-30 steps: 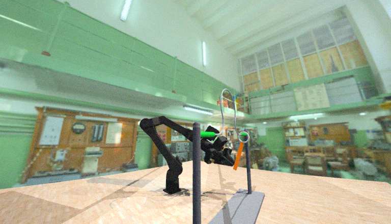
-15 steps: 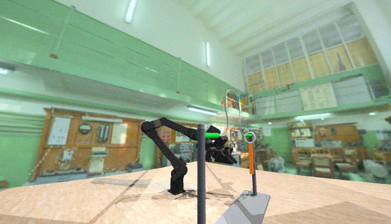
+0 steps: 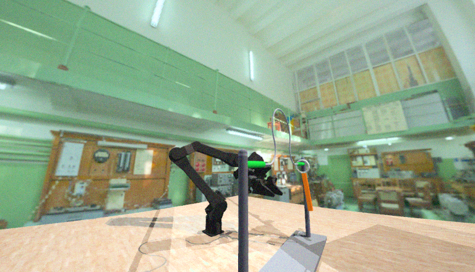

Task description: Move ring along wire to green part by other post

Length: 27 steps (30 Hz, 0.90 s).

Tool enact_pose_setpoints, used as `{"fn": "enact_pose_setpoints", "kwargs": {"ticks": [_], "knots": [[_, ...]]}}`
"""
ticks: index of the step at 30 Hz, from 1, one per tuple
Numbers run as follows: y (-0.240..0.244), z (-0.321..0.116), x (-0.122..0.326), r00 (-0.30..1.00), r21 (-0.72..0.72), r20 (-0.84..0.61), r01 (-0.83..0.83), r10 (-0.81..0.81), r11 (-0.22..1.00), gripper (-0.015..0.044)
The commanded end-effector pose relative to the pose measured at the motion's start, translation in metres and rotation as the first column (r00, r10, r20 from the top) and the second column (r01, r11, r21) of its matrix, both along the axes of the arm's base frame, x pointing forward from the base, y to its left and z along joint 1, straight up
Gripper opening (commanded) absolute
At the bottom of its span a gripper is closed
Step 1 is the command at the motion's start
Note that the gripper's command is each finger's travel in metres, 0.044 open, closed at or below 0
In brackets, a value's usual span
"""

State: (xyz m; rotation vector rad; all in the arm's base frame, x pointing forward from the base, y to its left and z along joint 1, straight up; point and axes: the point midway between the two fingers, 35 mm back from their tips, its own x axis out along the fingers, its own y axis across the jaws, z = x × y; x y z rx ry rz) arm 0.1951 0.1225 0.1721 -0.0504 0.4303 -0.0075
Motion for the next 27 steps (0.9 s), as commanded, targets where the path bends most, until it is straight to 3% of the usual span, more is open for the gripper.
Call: {"fn": "enact_pose_setpoints", "kwargs": {"ticks": [1, 4, 27], "knots": [[-0.0018, 0.0124, -0.0151, 1.000, 0.007, 0.021, -0.006, 0.006, 1.000, 0.0370], [-0.0021, 0.0131, -0.0161, 1.000, 0.006, 0.023, -0.007, 0.007, 1.000, 0.0440], [-0.0021, 0.0131, -0.0161, 1.000, 0.006, 0.023, -0.007, 0.007, 1.000, 0.0440]]}}
